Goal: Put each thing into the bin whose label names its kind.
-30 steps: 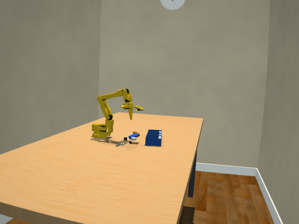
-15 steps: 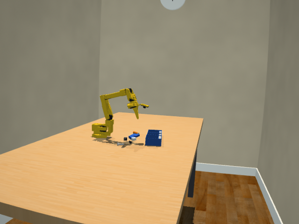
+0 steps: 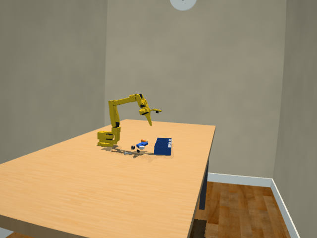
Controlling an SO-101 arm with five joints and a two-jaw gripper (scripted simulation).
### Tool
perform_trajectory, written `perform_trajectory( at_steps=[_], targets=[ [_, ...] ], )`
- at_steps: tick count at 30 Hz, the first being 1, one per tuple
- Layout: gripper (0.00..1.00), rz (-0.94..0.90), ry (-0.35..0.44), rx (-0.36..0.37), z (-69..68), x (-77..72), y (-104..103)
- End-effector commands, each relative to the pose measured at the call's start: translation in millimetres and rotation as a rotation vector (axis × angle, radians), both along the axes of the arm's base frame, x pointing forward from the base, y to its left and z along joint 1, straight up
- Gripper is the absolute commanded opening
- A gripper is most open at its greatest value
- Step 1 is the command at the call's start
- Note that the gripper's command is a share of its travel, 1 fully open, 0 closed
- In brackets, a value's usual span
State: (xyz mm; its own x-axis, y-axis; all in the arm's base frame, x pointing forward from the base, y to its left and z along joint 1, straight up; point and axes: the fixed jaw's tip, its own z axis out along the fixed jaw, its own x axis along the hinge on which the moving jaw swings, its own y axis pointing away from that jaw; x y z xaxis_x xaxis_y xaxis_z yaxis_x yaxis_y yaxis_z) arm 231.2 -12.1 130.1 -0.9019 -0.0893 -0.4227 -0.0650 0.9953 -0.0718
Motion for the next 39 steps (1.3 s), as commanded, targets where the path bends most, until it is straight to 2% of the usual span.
perform_trajectory(
  at_steps=[1,14,15,33,39],
  targets=[
    [1.0,-0.001,-0.056,-0.009,9.8,5.6,-2.8],
    [1.0,-0.001,-0.056,-0.009,9.8,5.6,-2.8],
    [1.0,0.018,-0.11,-0.024,18.6,11.5,-3.1],
    [1.0,0.019,-0.111,-0.024,18.7,11.7,-3.1],
    [1.0,0.029,-0.145,-0.036,21.8,20.3,-5.0]
  ],
)
